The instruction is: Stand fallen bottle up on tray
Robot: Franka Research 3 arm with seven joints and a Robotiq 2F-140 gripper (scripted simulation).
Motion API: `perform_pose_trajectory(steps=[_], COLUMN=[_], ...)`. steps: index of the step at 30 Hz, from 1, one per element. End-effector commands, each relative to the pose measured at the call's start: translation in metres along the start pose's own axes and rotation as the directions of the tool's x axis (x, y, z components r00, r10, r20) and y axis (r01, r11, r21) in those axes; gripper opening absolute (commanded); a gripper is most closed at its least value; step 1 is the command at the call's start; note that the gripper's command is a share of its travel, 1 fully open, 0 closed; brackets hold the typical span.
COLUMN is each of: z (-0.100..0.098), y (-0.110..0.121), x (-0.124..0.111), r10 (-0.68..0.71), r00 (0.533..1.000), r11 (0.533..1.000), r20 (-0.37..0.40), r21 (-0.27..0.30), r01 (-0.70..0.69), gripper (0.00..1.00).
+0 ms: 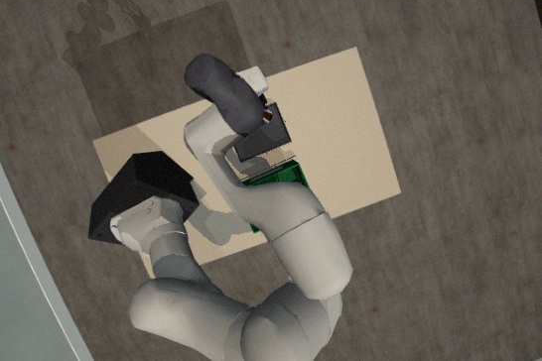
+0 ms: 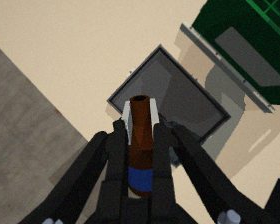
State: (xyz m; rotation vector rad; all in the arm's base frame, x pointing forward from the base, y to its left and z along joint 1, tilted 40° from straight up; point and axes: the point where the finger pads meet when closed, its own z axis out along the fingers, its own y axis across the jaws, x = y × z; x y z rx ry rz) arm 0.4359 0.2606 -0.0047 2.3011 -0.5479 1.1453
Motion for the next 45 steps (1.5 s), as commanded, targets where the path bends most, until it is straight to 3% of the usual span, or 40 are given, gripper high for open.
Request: perform_pose_trajectory(steps=[1,12,27,45], z=[-0.0023,-0.0019,-0.0022,-0.0032], y=[-0.0027,-0.0025,-0.0024,-0.0028], x=[0.0014,0.0004,-0.0017,-0.0021], r10=[0.007,0.006,0.006,0.008], r00=[1.0,0.999,0.991,0.984], r11=[1.0,1.0,1.0,1.0], r20=[-0.006,-0.034,-0.134,-0.178], r21=[0.006,0.004,0.004,0.007], r01=[-0.007,-0.006,-0.006,-0.007], gripper=[0.0,0.0,0.0,0.0])
